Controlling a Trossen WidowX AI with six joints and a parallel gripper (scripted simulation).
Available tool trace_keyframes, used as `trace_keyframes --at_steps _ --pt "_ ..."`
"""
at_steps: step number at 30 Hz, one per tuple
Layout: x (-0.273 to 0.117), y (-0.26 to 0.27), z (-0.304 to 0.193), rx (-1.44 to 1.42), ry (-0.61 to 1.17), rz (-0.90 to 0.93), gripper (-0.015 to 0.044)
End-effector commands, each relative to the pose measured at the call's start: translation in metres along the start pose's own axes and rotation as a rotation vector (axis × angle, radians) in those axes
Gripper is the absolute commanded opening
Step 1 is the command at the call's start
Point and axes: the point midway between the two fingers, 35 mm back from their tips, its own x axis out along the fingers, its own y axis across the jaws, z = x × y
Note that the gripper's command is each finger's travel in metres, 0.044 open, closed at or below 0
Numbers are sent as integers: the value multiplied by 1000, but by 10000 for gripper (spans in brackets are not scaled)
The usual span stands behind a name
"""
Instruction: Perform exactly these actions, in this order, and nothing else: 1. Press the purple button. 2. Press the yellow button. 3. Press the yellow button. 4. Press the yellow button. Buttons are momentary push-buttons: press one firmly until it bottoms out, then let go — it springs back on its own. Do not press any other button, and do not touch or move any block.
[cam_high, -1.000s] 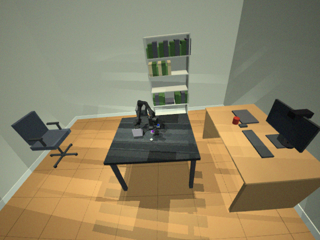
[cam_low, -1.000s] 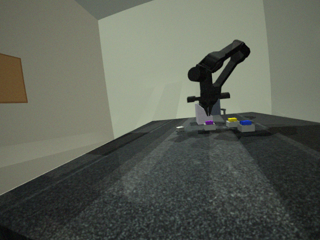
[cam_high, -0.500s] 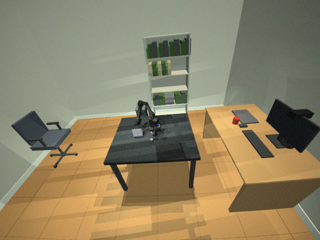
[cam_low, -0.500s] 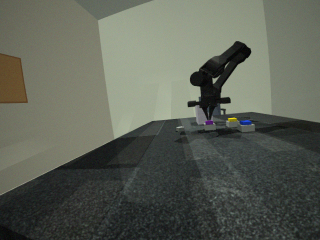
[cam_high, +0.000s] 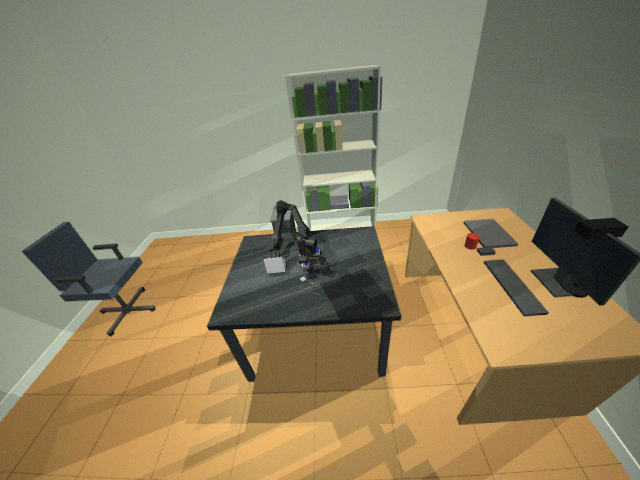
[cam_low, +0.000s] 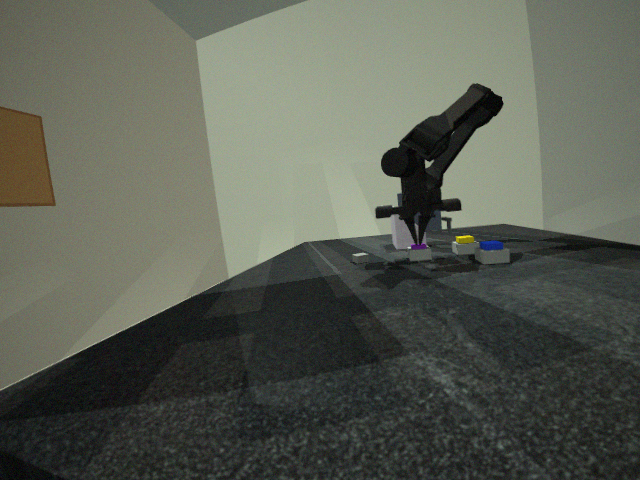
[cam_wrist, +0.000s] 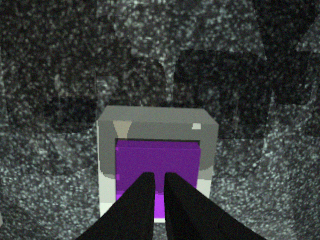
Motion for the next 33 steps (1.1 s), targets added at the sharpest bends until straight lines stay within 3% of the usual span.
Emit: trace_keyframes --at_steps 1,10,13,18,23,28,33 --pt "1 0 -1 8 2 6 20" --pt "-2 0 0 2 1 1 20" --pt "-29 0 -1 8 2 4 20" --pt "-34 0 -1 9 2 4 20" --pt "-91 -1 -1 10 3 2 20" --pt "-93 -1 -1 9 3 2 20" --pt "-96 45 -4 12 2 -3 20"
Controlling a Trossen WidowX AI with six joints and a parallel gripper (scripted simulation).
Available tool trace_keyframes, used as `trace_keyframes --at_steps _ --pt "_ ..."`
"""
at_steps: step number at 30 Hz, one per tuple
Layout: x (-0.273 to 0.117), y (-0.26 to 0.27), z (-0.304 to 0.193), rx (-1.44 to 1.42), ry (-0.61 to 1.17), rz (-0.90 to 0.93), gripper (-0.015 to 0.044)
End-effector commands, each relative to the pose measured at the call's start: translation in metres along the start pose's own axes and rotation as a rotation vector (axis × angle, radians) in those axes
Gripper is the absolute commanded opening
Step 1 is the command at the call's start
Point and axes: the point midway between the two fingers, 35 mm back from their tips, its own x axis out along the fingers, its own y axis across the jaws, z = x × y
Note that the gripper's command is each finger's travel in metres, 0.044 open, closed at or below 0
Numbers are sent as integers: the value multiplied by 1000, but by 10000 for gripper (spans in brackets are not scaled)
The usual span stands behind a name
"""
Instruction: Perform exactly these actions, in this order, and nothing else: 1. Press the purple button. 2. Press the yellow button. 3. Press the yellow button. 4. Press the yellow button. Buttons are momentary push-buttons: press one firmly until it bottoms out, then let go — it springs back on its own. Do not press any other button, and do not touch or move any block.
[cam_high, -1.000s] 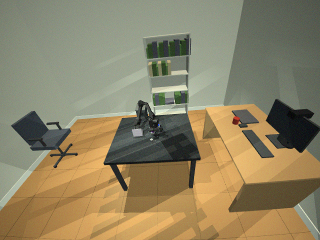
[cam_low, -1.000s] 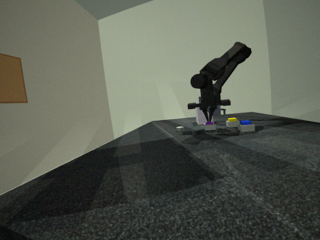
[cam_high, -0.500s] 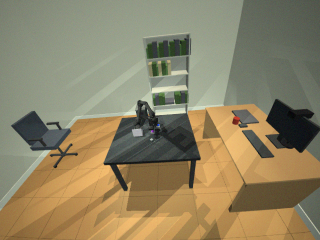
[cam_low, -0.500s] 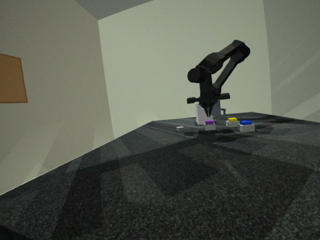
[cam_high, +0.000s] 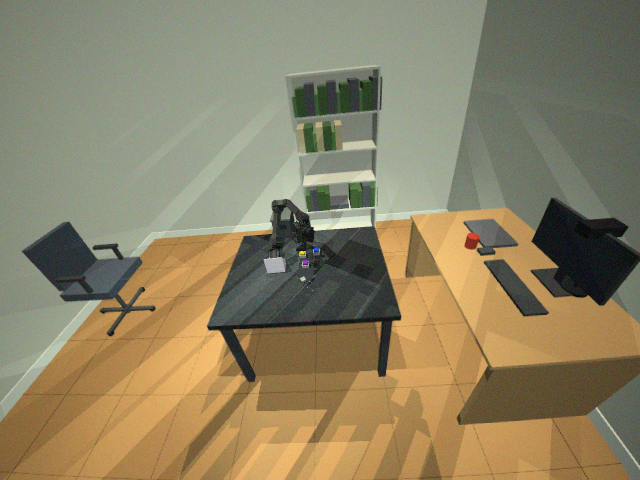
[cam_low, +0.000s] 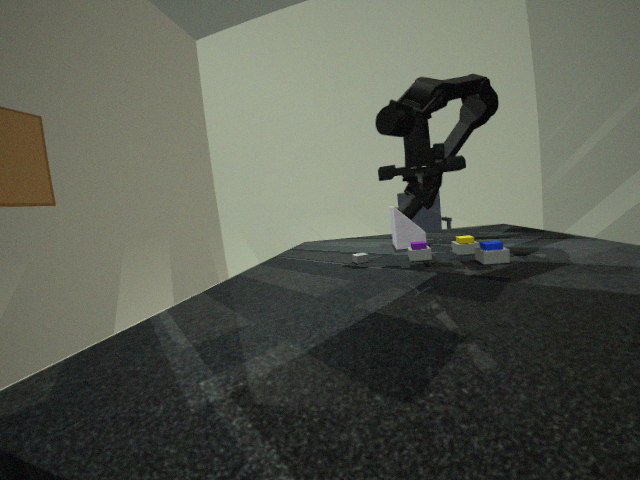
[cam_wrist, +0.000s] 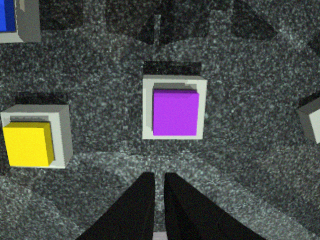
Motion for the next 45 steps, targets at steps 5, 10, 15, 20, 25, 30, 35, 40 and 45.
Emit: trace_keyframes --at_steps 5,10,15,20,25,30,35,40,45 --pt "-2 89 -23 -13 -9 4 20" --pt "-2 96 -26 -14 -9 6 20" --pt "30 96 -24 -13 -11 1 20" --pt "60 98 -26 -15 -10 9 20" --pt "64 97 -26 -15 -10 8 20" --pt "72 97 -25 -15 -10 8 20" --pt "80 98 -25 -15 -10 8 20" --pt "88 98 -25 -15 -10 9 20" --pt "93 98 -26 -15 -10 11 20"
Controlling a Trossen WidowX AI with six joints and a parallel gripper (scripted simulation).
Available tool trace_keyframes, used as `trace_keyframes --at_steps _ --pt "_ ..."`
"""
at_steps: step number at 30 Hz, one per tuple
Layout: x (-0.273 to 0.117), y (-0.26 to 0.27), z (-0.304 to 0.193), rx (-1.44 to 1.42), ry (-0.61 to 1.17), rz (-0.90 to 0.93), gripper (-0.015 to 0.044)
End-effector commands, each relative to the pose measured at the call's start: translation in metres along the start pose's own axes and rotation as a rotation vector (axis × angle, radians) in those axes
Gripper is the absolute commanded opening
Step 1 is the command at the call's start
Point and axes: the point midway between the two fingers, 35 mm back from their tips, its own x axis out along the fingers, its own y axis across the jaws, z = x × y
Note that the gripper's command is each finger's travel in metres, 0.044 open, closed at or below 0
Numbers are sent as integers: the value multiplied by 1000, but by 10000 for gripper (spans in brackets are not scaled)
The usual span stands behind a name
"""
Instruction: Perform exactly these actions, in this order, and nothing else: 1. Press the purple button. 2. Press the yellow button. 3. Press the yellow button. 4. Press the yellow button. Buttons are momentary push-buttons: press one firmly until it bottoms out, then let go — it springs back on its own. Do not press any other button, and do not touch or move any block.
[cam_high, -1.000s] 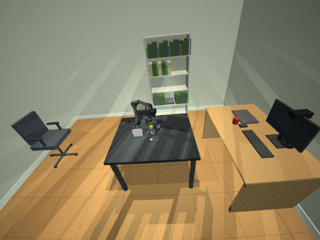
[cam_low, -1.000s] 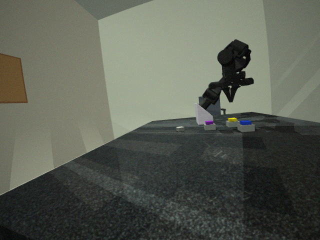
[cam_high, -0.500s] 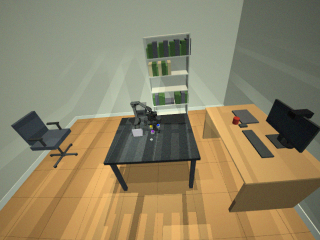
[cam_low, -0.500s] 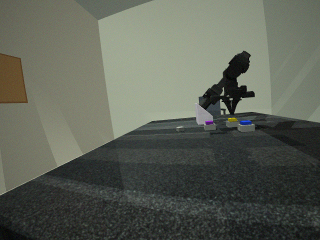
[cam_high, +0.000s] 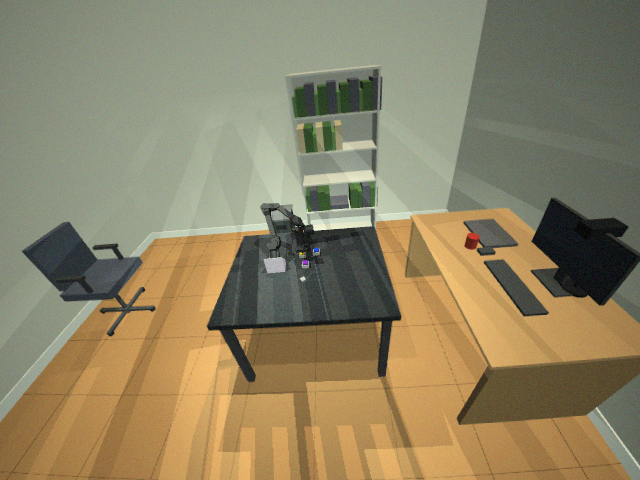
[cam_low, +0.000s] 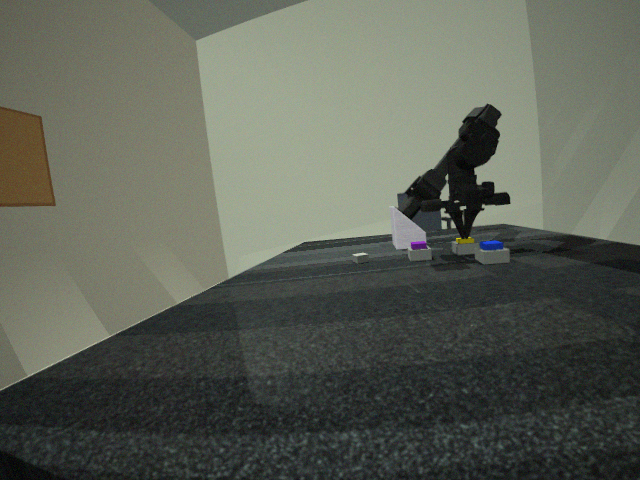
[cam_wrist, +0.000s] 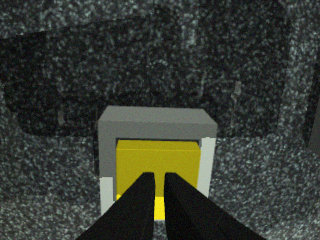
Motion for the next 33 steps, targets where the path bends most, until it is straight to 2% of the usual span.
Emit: trace_keyframes --at_steps 1,18,24,33 --pt "4 0 -2 7 4 8 20" --pt "4 0 -2 7 4 8 20" --pt "-30 0 -2 8 5 6 20" --pt "-22 0 -1 8 4 5 20"
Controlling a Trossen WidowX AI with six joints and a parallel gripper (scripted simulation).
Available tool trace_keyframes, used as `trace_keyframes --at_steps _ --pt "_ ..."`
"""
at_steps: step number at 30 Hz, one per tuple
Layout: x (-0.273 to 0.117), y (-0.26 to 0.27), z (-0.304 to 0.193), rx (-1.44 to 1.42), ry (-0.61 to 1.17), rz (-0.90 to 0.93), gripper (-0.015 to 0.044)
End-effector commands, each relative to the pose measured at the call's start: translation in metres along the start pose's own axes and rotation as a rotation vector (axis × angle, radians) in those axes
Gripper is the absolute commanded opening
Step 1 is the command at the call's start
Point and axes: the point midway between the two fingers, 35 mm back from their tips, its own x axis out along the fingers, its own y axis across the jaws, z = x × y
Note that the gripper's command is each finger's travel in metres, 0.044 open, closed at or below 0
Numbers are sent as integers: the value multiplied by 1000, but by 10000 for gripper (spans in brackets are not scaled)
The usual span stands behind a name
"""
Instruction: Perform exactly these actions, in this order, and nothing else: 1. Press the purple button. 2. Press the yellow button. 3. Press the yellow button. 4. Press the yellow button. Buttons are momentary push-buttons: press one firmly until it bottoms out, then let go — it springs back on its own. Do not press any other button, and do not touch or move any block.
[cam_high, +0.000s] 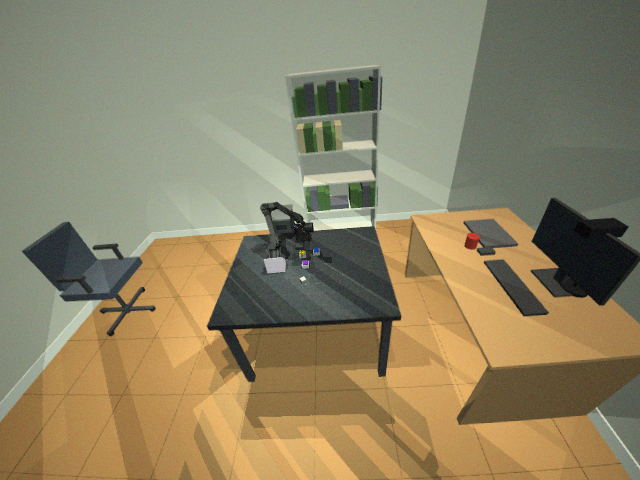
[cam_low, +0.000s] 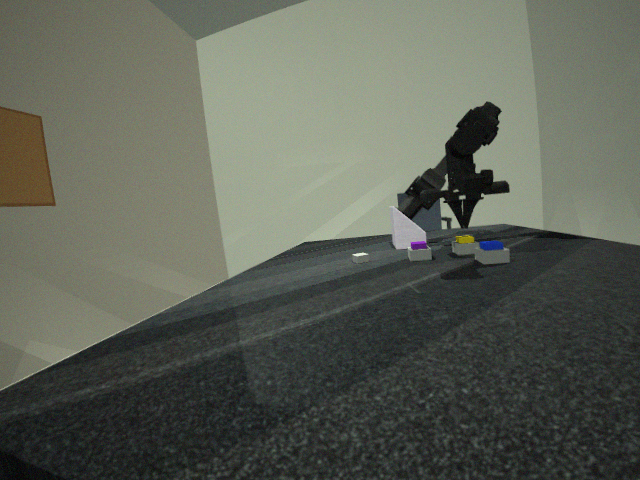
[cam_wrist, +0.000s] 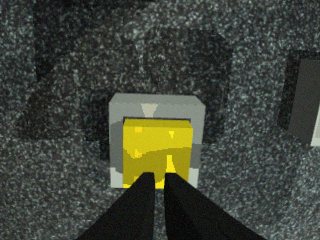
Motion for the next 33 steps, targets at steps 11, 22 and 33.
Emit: trace_keyframes --at_steps 11,22,33 --pt "21 0 0 2 -1 -1 20" --pt "29 0 -1 2 -1 1 20" --pt "29 0 -1 2 -1 1 20"
